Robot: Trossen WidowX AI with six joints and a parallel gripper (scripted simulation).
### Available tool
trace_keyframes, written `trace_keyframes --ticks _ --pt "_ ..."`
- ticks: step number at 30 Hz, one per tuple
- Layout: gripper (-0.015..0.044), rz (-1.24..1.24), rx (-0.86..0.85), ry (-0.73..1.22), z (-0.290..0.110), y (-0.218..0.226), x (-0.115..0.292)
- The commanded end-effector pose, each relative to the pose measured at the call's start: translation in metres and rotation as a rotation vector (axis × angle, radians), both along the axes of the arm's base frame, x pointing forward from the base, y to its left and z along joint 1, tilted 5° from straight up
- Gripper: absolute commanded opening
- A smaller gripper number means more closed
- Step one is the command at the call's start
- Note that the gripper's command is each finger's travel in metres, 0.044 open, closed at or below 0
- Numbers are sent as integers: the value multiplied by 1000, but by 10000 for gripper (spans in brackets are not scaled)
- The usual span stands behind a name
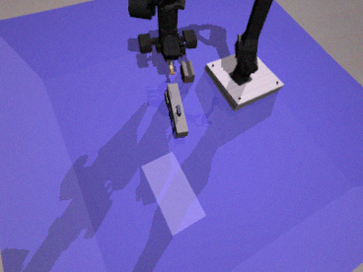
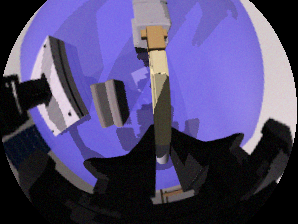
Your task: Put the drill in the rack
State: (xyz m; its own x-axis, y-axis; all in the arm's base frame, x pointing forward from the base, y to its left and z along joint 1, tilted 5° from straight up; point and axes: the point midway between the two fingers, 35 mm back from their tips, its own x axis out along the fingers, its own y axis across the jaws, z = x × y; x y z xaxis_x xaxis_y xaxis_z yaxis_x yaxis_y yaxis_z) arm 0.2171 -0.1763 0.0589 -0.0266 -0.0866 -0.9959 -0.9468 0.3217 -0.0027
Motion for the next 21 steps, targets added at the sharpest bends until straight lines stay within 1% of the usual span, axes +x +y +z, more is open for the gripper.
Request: trace_keyframes --ticks 1,12,21 --pt "0 -6 -3 -3 3 -1 1" --pt "0 -6 -3 -3 7 -1 1" --pt "0 -6 -3 -2 6 1 -15"
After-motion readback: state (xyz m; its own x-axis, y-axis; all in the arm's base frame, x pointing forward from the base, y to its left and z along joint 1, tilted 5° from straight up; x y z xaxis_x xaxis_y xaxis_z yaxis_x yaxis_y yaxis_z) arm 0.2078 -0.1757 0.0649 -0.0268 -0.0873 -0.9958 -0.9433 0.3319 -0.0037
